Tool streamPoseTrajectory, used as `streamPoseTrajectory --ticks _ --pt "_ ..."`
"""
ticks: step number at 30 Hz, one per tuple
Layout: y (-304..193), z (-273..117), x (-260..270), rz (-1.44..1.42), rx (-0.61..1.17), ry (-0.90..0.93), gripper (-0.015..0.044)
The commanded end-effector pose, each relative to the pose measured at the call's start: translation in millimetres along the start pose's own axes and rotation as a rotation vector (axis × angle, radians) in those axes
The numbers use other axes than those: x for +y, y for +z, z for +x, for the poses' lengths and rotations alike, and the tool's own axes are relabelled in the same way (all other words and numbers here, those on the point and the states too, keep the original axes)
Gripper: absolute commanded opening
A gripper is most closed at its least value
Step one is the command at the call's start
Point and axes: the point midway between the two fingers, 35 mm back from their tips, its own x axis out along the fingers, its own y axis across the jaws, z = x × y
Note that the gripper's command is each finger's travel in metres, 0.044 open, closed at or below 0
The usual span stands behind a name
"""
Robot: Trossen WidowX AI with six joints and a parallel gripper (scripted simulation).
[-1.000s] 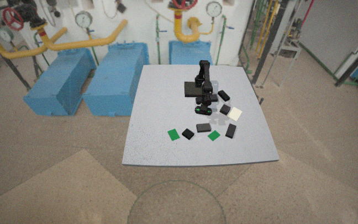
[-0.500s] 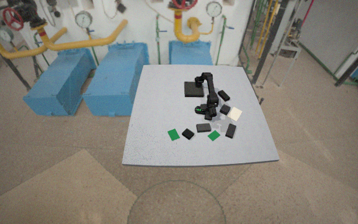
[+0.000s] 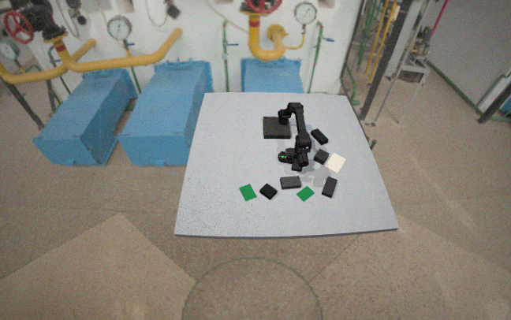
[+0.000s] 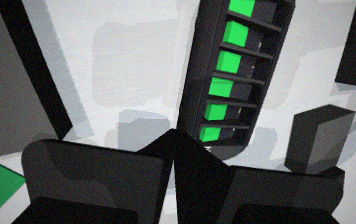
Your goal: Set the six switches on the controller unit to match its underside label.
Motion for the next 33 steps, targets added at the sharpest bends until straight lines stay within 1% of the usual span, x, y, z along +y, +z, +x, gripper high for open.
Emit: streamPoseTrajectory --ticks 1,13,25,33 --pt "12.5 -9.9 -9.2 -0.006 0.003 0.078 0.0000" --pt "53.0 -4.6 -54.1 -0.008 0.006 0.306 0.0000" --pt "91.0 30.6 -108.3 0.004 -0.013 0.529 0.0000" --pt "93.0 33.2 -111.3 0.005 -0.014 0.542 0.0000"
